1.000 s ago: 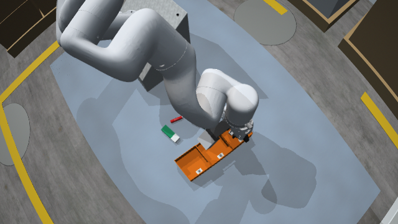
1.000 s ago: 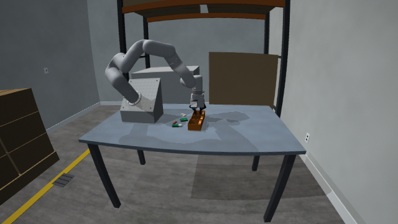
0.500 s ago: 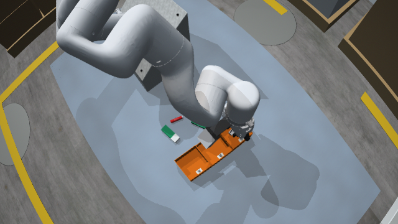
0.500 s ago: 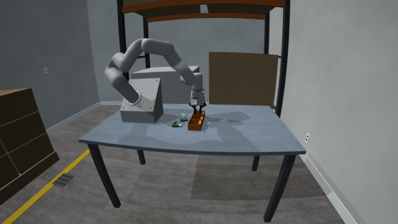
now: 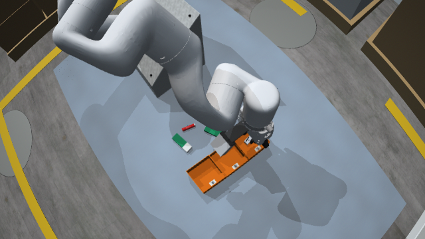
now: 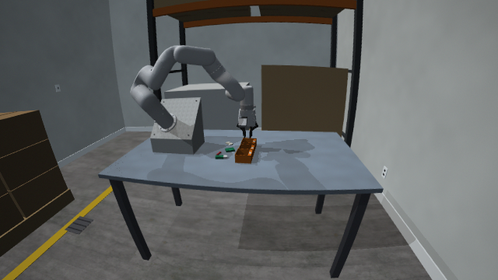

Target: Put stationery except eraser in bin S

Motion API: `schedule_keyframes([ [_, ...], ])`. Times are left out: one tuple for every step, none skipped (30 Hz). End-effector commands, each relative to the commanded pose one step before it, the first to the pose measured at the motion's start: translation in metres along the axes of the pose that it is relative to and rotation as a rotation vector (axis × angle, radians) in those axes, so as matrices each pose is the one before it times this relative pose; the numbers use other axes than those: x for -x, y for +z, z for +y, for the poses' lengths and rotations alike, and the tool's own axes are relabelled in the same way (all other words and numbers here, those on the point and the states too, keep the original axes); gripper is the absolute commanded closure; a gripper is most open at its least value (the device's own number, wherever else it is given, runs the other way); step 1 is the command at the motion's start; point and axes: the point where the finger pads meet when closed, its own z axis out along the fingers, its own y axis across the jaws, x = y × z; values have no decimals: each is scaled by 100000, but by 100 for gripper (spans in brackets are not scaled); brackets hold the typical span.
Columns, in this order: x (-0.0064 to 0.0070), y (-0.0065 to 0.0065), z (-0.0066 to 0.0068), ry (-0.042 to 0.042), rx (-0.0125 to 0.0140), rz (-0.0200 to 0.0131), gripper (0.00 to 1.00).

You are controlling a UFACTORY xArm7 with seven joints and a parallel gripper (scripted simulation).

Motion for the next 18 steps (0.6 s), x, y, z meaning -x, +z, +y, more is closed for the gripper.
schedule_keyframes([
  [33, -347, -59, -2, -196, -119, 71],
  [-1, -2, 0, 0, 0, 1, 71],
  [0, -1, 1, 0, 0, 0, 71],
  [-432, -18, 711, 4998, 8, 5, 44],
  [-466, -16, 688, 4998, 7, 5, 44],
  [-506, -17, 674, 4999, 3, 4, 44],
  [-534, -16, 641, 2964, 17, 3, 44],
  [-553, -16, 625, 2271, 67, 13, 44],
  [0, 0, 0, 0, 0, 0, 44],
  [0, 0, 0, 0, 0, 0, 44],
  [-567, -16, 613, 8445, 46, 25, 44],
  [-617, -16, 562, 2295, 266, 95, 44],
  [-630, -14, 548, 2429, 235, 84, 44],
  [-643, -12, 533, 2820, 168, 47, 44],
  [-657, -11, 513, 2966, 153, 38, 44],
  [-672, -10, 494, 2945, 178, 55, 44],
  [-687, -9, 474, 2910, 209, 81, 44],
  [-701, -7, 454, 2898, 232, 107, 44],
])
